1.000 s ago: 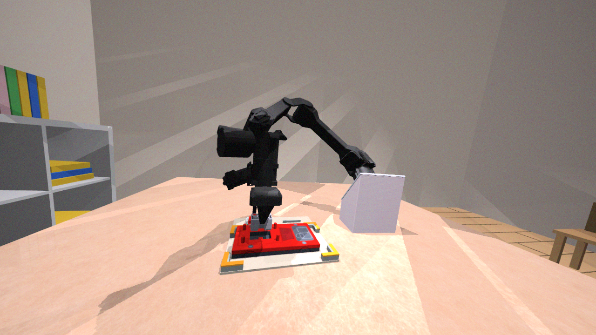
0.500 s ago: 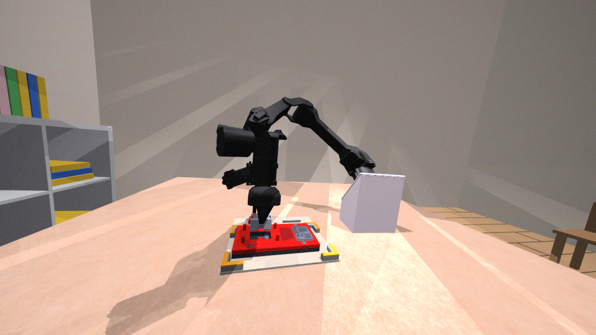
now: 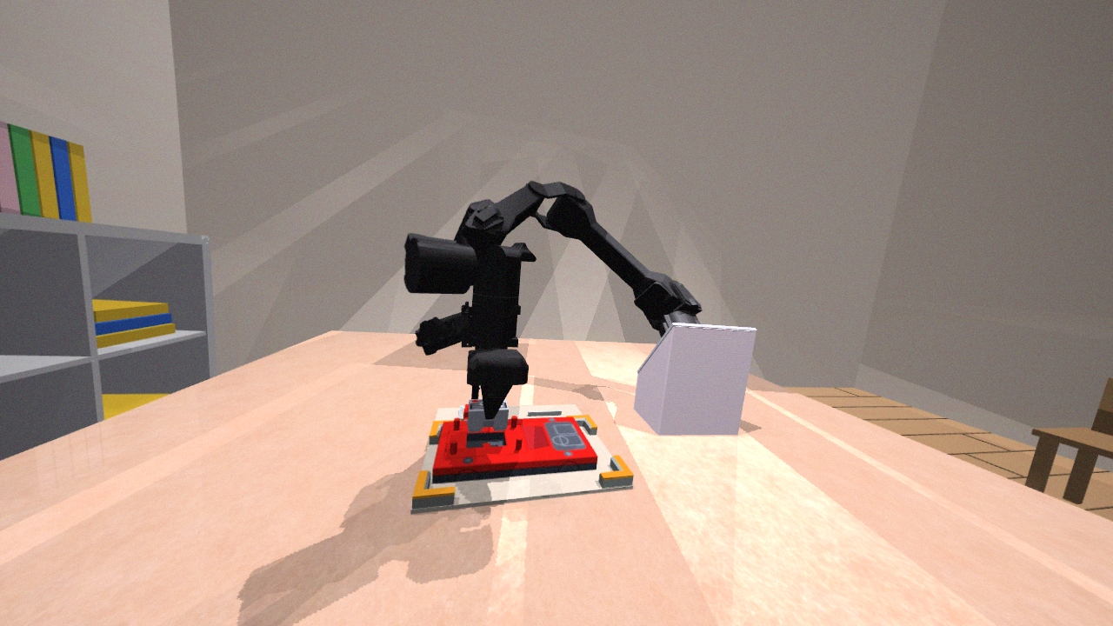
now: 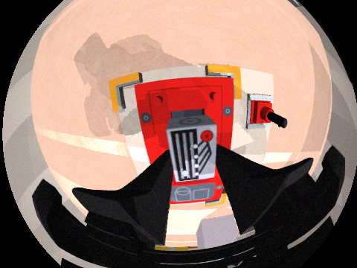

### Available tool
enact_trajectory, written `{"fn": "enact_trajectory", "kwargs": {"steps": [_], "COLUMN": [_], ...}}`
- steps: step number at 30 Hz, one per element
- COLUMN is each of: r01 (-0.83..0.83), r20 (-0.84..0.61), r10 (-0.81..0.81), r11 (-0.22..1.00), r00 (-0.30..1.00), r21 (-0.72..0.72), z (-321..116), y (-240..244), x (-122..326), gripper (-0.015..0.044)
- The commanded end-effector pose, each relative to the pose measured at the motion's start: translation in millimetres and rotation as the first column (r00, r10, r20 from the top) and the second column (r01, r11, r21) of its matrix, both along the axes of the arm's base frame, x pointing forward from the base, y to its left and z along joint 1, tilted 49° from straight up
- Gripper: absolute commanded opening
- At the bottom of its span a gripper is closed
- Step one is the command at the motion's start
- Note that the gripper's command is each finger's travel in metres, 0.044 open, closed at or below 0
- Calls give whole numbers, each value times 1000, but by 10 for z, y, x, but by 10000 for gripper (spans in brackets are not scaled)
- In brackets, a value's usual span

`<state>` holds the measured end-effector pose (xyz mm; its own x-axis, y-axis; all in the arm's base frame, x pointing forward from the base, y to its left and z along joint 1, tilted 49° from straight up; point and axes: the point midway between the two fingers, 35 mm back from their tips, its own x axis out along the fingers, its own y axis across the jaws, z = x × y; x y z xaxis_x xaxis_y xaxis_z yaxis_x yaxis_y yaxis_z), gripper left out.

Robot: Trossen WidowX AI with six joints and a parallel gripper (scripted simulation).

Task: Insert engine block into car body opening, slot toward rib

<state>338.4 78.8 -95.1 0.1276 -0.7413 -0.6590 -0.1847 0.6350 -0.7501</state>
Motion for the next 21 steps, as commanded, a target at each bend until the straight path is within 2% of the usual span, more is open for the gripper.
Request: {"fn": "enact_trajectory", "kwargs": {"steps": [1, 21], "r01": [8, 12], "r20": [12, 16], "r10": [-9, -12], "r11": [1000, 1000], "r00": [1000, 1000], "r21": [6, 7], "z": [-11, -20], "y": [8, 4], "x": [-1, -1], "gripper": [158, 158]}}
